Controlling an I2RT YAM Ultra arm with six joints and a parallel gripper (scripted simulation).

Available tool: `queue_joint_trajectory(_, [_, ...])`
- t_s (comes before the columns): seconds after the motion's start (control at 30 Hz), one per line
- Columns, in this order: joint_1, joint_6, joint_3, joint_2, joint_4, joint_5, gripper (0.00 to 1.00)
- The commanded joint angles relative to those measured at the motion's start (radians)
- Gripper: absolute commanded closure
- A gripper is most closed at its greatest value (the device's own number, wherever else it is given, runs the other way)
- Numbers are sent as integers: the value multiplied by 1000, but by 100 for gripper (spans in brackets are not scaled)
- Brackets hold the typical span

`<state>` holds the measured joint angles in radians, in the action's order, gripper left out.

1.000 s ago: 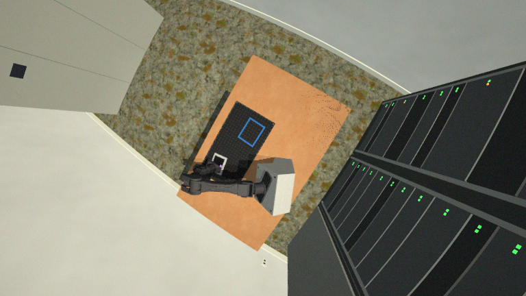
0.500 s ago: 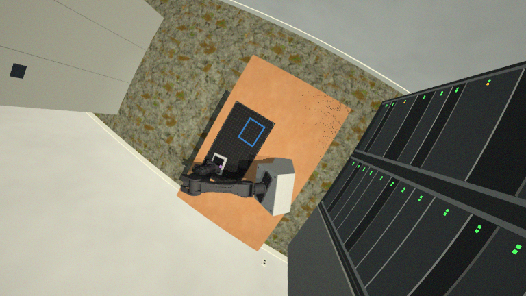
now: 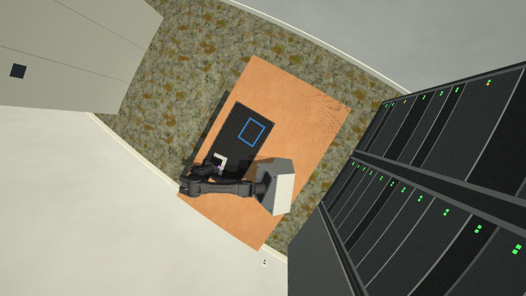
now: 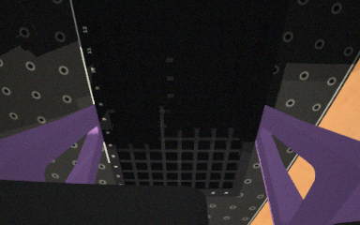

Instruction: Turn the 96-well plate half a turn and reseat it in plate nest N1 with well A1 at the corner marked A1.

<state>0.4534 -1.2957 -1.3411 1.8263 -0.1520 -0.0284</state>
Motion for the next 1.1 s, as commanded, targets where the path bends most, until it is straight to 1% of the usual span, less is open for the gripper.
queue_joint_trajectory(0.0, [1, 0, 24, -41, -35, 14, 100])
queue_joint_trajectory(0.27, [4, 1, 48, -87, -57, 14, 100])
queue_joint_trajectory(0.33, [4, 1, 48, -87, -57, 14, 100])
queue_joint_trajectory(0.37, [4, 1, 33, -94, -60, 14, 100])
queue_joint_trajectory(0.4, [4, 1, 54, -100, -64, 14, 100])
queue_joint_trajectory(0.83, [10, 3, 83, -172, -104, 13, 100])
queue_joint_trajectory(0.93, [11, 4, 75, -179, -108, 12, 100])
queue_joint_trajectory(0.97, [11, 4, 90, -183, -111, 12, 100])
queue_joint_trajectory(1.07, [11, 4, 85, -190, -116, 12, 100])
